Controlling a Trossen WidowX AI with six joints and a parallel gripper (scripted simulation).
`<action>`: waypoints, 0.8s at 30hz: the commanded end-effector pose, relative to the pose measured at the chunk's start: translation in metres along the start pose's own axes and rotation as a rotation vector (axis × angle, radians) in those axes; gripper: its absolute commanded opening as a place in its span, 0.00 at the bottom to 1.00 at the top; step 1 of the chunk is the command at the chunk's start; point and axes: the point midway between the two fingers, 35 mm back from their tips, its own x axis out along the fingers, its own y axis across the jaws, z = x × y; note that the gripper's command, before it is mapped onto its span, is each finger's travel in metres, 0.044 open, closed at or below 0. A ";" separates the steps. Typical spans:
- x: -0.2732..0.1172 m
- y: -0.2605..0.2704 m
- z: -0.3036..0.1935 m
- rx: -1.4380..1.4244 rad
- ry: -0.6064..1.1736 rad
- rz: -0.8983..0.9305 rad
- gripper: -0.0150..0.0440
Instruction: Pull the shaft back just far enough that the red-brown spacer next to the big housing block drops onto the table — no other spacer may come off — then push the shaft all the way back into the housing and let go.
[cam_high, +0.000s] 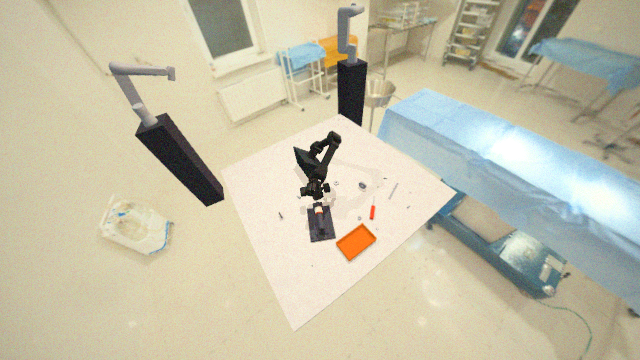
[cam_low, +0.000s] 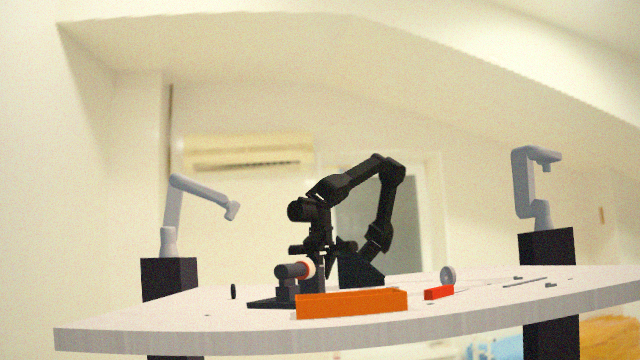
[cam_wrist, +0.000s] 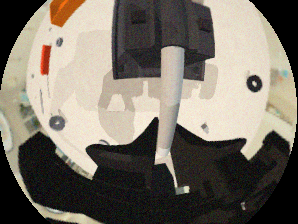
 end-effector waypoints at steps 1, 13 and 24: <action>0.000 0.000 -0.002 -0.003 0.003 0.000 0.25; 0.000 0.000 -0.003 -0.003 0.003 0.000 0.25; 0.000 0.000 -0.004 -0.003 0.003 0.000 0.25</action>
